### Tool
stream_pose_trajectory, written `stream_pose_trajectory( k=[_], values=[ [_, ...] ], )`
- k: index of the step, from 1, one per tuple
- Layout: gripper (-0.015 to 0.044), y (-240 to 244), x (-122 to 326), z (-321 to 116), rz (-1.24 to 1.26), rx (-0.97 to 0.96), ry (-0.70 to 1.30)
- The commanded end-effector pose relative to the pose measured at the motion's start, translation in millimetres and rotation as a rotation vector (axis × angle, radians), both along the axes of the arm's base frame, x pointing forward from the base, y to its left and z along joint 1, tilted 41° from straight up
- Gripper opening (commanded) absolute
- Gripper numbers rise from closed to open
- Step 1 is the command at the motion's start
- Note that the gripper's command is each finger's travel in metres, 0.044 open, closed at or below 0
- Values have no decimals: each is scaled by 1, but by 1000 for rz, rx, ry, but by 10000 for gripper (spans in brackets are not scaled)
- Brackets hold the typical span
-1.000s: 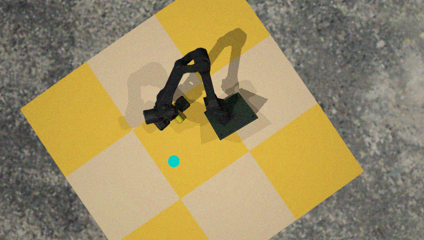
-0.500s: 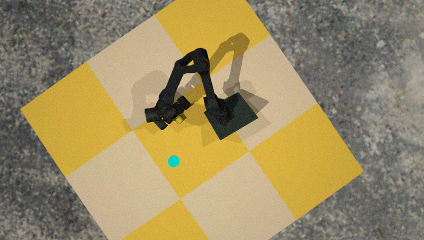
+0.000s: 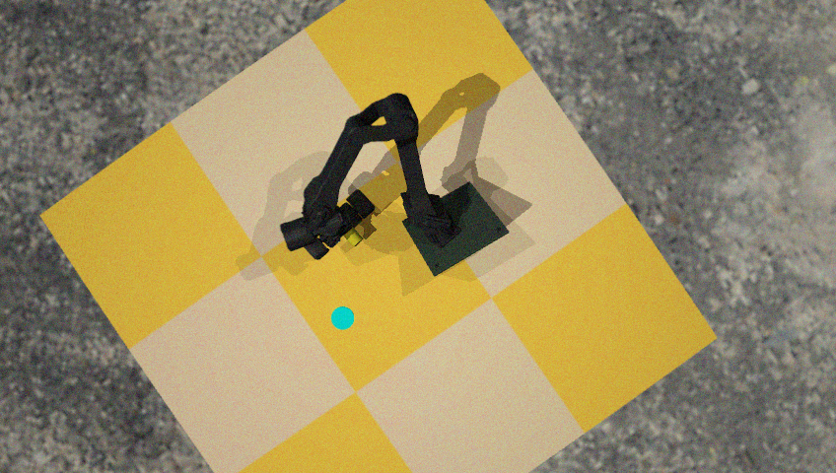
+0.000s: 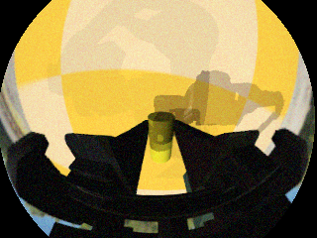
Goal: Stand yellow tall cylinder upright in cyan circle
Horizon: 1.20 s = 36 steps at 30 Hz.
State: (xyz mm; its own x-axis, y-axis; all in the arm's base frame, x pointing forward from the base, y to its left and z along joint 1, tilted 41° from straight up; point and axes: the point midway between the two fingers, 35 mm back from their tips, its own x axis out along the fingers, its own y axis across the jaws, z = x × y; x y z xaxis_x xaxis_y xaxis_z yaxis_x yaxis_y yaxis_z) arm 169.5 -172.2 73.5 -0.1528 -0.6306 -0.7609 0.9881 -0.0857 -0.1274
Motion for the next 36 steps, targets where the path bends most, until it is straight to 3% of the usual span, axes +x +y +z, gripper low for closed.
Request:
stream_pose_trajectory(
  k=[1, 23, 36],
  values=[
    [105, 6, 5, 11, -3, -7, -11],
    [105, 46, 6, 59, 2, -16, -3],
    [105, 58, 39, 52, 300, 58, 227]
  ],
)
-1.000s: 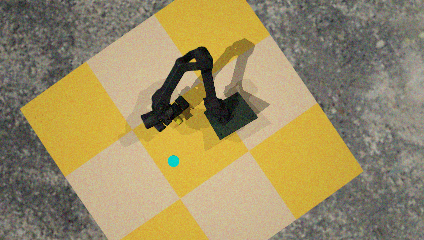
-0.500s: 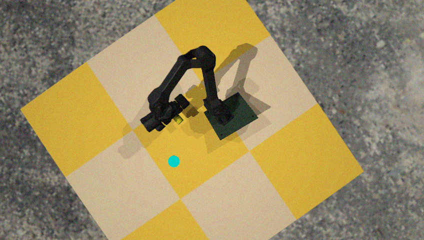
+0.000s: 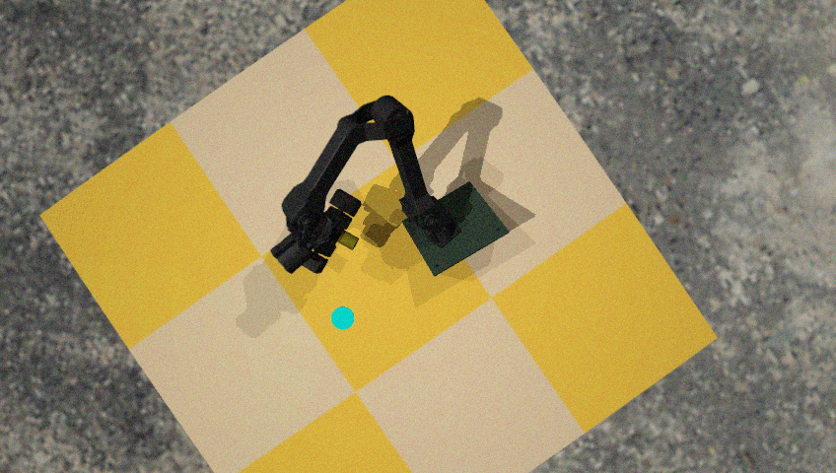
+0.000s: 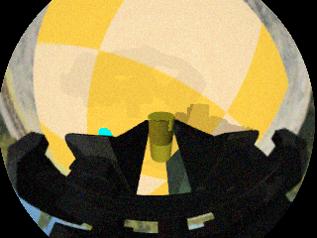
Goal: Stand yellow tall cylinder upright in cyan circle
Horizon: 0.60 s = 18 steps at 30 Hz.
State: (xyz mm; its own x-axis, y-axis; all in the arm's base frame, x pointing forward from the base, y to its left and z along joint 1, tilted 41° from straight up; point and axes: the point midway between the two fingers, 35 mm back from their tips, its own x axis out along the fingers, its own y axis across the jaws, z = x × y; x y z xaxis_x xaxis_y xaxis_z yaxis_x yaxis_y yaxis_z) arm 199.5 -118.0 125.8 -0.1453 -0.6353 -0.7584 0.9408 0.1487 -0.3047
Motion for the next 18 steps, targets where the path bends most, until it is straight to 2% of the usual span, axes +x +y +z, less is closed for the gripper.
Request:
stream_pose_trajectory(
  k=[1, 18],
  values=[
    [105, 5, 11, -1, 91, 26, 63],
    [105, 28, 53, -17, 502, 115, 387]
  ],
)
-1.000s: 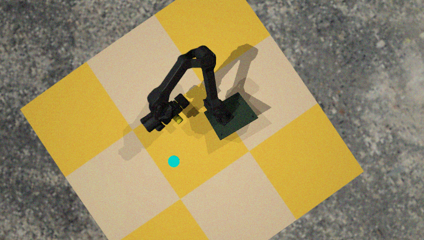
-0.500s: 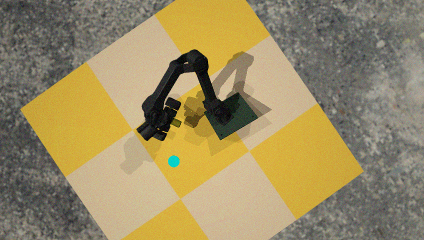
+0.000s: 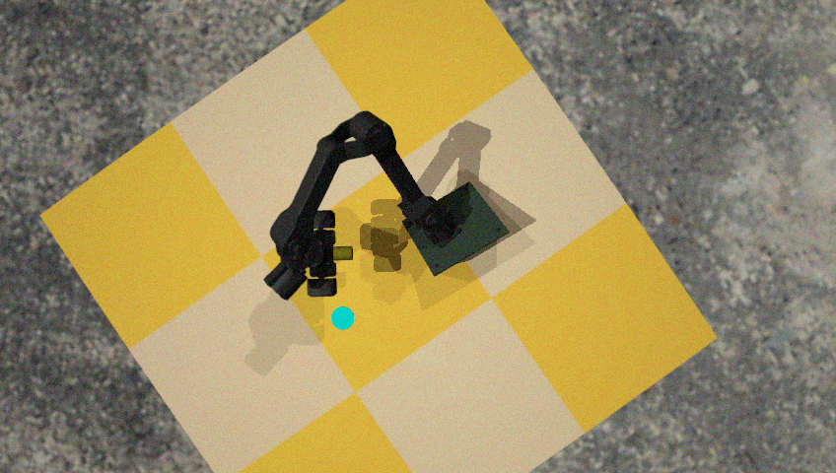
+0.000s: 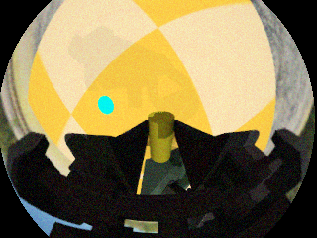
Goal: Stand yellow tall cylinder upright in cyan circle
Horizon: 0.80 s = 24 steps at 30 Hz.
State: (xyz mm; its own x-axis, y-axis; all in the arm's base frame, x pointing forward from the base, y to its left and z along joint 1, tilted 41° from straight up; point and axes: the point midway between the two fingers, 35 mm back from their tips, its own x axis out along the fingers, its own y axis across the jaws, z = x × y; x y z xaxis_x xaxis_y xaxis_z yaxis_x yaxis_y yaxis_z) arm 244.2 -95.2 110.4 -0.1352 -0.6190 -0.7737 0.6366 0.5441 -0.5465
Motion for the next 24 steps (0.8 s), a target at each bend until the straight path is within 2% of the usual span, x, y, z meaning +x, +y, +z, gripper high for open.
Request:
stream_pose_trajectory(
  k=[1, 24],
  values=[
    [105, 6, 11, -3, 92, 21, 64],
    [105, 43, 59, -35, 644, 112, 514]
  ],
)
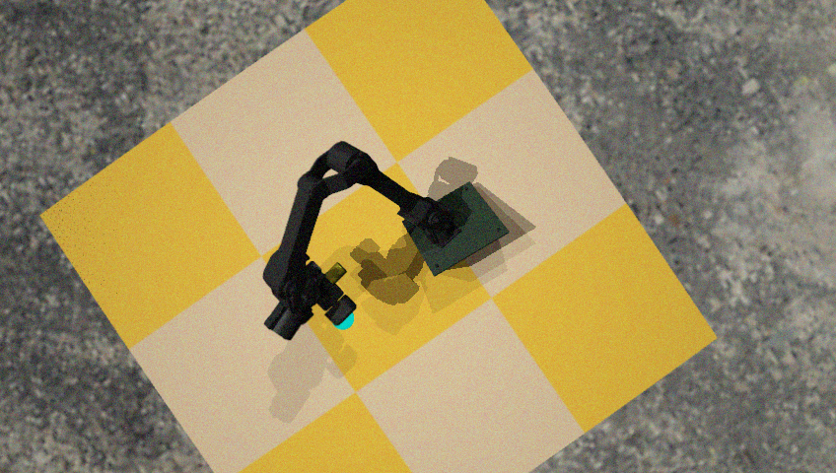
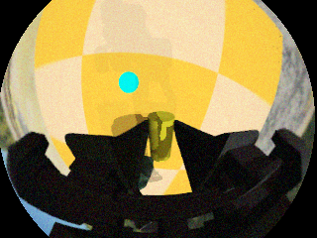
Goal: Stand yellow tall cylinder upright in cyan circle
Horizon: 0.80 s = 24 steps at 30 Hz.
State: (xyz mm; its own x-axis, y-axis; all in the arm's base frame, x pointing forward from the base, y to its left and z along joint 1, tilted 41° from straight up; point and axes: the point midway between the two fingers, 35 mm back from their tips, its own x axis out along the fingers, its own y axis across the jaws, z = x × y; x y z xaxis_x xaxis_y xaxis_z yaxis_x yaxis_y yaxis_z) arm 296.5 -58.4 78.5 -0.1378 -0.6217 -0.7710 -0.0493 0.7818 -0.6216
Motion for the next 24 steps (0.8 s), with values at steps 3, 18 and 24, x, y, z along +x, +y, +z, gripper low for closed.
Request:
stream_pose_trajectory(
  k=[3, 18, 24],
  values=[
    [105, 12, 12, -9, 139, 27, 109],
    [105, 41, 36, -38, 496, 81, 406],
    [105, 53, 44, -52, 638, 102, 526]
  ],
)
